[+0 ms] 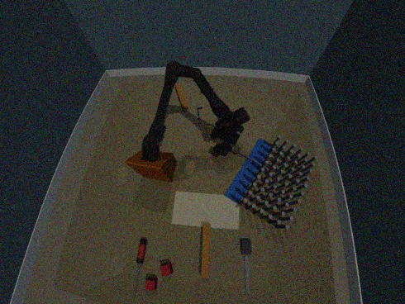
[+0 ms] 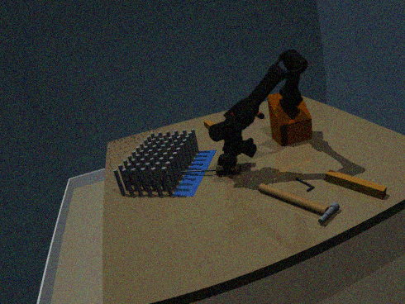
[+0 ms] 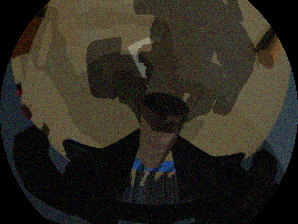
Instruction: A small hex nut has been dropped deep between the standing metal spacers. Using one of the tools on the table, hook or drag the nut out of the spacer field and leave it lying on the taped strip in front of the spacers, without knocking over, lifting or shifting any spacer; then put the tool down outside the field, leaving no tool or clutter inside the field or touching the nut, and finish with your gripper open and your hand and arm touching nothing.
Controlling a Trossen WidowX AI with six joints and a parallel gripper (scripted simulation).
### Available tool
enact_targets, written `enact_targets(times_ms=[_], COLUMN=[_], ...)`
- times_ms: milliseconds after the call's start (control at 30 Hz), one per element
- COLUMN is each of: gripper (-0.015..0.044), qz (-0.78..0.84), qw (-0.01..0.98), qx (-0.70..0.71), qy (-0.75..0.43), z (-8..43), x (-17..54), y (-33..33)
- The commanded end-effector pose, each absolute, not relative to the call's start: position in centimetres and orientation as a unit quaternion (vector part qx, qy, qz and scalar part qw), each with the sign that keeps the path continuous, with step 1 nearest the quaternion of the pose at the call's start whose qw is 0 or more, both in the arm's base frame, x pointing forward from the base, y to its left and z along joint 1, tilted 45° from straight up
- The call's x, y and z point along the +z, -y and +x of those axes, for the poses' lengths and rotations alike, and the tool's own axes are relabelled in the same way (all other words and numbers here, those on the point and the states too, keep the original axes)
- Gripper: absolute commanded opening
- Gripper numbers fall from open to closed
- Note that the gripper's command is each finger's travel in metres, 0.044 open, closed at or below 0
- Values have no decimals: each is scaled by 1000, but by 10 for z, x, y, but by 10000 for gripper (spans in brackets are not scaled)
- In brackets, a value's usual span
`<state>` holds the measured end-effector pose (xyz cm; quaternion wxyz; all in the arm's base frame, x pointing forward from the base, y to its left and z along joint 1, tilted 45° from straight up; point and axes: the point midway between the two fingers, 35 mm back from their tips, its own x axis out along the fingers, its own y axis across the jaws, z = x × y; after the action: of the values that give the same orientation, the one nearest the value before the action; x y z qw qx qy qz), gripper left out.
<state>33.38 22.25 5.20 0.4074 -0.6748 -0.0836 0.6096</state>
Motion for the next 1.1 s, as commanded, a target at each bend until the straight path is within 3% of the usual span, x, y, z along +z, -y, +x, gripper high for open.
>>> enact_targets(times_ms=[0, 1067], gripper=[0, 0], qz=[-675, -675], qw=[409, 409], qx=[608, 609], qy=[82, 82], z=[331, 308], x=[53, 60], y=[-223, -229])
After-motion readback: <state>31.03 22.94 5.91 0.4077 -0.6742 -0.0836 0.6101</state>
